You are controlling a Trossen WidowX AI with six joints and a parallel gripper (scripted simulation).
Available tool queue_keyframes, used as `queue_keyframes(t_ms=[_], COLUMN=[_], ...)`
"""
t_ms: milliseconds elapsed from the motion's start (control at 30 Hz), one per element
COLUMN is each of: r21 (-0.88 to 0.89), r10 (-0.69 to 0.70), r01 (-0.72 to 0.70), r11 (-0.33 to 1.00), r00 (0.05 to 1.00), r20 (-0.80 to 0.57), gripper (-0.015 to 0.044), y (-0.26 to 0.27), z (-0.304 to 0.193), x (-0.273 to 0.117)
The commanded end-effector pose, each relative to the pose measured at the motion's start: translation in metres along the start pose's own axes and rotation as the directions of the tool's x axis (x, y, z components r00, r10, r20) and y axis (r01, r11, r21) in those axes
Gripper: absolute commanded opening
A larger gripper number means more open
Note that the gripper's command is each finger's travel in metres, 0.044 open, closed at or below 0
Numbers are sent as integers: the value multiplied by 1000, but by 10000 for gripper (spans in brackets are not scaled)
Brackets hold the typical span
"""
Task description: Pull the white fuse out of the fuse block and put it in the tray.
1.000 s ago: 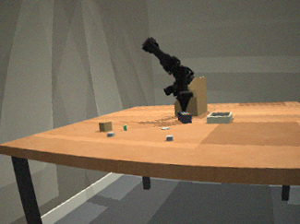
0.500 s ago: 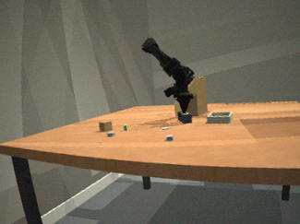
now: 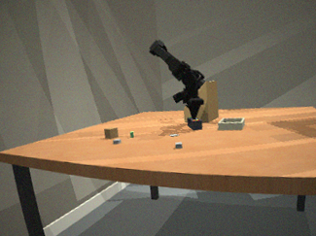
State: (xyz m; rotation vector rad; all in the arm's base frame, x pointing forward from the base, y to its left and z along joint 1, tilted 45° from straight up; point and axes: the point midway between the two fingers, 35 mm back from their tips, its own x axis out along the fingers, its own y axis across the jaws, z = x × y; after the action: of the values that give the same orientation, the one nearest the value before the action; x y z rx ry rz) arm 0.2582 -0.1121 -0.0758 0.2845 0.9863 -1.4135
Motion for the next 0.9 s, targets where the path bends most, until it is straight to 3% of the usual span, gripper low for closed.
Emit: queue_keyframes(t_ms=[0,867], r21=[1,-1], r10=[1,1], r01=[-1,-1], r11=[1000,1000], r00=[1000,1000], r20=[0,0], gripper=[0,0], y=[0,1], z=[0,0], x=[0,-12])
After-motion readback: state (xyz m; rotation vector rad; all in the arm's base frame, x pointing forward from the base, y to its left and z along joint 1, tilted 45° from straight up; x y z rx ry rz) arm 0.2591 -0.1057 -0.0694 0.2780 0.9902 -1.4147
